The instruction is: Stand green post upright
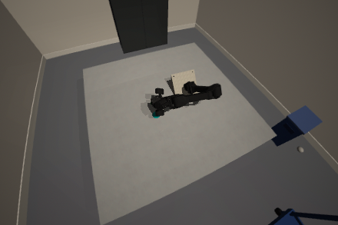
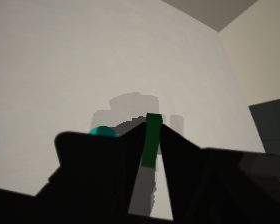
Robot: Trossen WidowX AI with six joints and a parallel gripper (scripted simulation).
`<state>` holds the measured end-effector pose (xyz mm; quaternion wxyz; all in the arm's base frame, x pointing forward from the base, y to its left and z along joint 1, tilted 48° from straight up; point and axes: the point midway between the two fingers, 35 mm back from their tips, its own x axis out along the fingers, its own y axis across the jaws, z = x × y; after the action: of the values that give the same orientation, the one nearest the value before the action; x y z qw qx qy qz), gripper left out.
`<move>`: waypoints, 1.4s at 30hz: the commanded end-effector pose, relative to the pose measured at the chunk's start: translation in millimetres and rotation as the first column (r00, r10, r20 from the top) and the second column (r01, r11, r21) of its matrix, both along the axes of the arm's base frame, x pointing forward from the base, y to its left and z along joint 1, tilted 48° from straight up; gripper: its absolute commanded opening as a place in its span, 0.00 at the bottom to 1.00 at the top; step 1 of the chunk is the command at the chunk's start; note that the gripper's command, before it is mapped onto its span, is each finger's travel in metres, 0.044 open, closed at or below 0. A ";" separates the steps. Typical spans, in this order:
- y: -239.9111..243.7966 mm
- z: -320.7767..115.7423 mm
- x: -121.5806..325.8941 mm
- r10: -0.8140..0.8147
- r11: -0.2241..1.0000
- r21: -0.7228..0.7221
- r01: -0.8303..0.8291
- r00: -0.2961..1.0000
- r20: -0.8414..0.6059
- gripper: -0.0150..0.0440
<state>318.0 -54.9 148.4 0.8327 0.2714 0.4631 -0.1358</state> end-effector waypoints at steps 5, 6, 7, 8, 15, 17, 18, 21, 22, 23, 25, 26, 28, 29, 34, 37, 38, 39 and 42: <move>0.4 2.7 -1.2 -0.038 0.999 -0.024 0.039 0.998 0.044 0.29; 0.4 2.9 -1.1 -0.041 0.999 -0.026 0.043 0.998 0.048 0.29; 0.4 3.0 -1.1 -0.045 0.999 -0.028 0.047 0.998 0.053 0.29; 0.5 3.2 -1.1 -0.049 0.998 -0.030 0.051 0.997 0.058 0.29; 0.7 4.7 -0.9 -0.076 0.996 -0.042 0.080 0.993 0.092 0.29; 0.8 5.1 -0.8 -0.084 0.995 -0.045 0.089 0.991 0.102 0.29; 0.8 5.4 -0.8 -0.088 0.995 -0.047 0.093 0.990 0.107 0.29; 0.9 6.1 -0.8 -0.099 0.993 -0.050 0.106 0.988 0.122 0.29; 1.0 6.4 -0.8 -0.103 0.993 -0.051 0.110 0.986 0.127 0.29; 1.0 6.6 -0.8 -0.107 0.992 -0.053 0.115 0.985 0.133 0.29; 1.1 7.1 -0.8 -0.114 0.991 -0.054 0.123 0.983 0.143 0.29; 1.1 7.4 -0.8 -0.118 0.990 -0.055 0.128 0.982 0.148 0.29; 1.2 8.0 -0.9 -0.126 0.989 -0.057 0.136 0.979 0.159 0.29; 1.2 8.2 -0.9 -0.130 0.988 -0.057 0.141 0.978 0.164 0.29; 1.5 9.7 -1.1 -0.149 0.985 -0.060 0.163 0.970 0.191 0.29; 1.6 10.6 -1.2 -0.160 0.983 -0.060 0.176 0.965 0.207 0.29; 1.6 10.9 -1.3 -0.164 0.982 -0.060 0.180 0.963 0.213 0.29; 1.7 11.3 -1.4 -0.167 0.981 -0.060 0.184 0.961 0.218 0.29; 1.8 12.2 -1.6 -0.179 0.978 -0.059 0.198 0.955 0.235 0.29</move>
<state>318.3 -53.2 158.2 0.8709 0.2896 0.3454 -0.1961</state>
